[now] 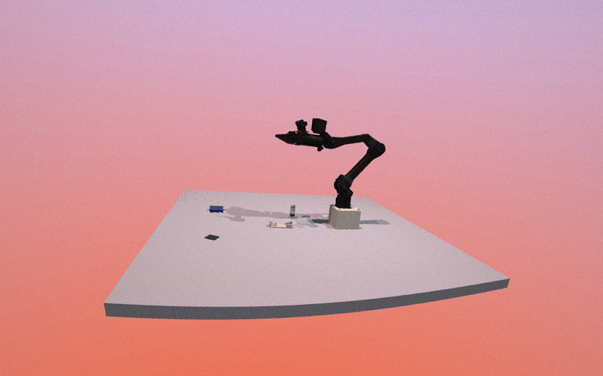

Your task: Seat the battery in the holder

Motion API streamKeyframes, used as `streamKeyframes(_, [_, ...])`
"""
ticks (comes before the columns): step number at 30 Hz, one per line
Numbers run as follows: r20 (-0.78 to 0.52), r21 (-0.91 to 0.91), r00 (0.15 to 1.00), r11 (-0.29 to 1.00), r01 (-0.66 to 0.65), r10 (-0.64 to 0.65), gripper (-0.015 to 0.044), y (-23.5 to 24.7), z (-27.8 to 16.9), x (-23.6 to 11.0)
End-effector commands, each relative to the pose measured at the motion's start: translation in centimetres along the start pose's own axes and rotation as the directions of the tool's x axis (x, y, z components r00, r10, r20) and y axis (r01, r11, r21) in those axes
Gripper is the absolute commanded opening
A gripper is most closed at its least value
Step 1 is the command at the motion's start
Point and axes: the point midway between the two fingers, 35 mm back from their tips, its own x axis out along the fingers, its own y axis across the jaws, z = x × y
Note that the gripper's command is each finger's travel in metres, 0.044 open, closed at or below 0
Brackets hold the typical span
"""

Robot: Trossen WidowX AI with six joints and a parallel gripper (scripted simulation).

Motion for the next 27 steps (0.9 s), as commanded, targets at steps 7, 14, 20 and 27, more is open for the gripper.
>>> streamKeyframes(7, [-0.594, 0.218, 0.789, 0.913, 0.346, -0.157, 0.0216, -5.8, -13.1, -0.5])
streamKeyframes(14, [-0.973, 0.096, 0.195, 0.556, 0.826, -0.12, 0.0032, -9.5, -22.7, -9.5])
streamKeyframes(20, [-0.998, -0.055, -0.046, 0.386, 0.921, -0.033, 0.0, -9.6, -24.0, -13.7])
streamKeyframes(27, [-0.998, -0.055, -0.046, 0.386, 0.921, -0.033, 0.0, -9.6, -24.6, -13.6])
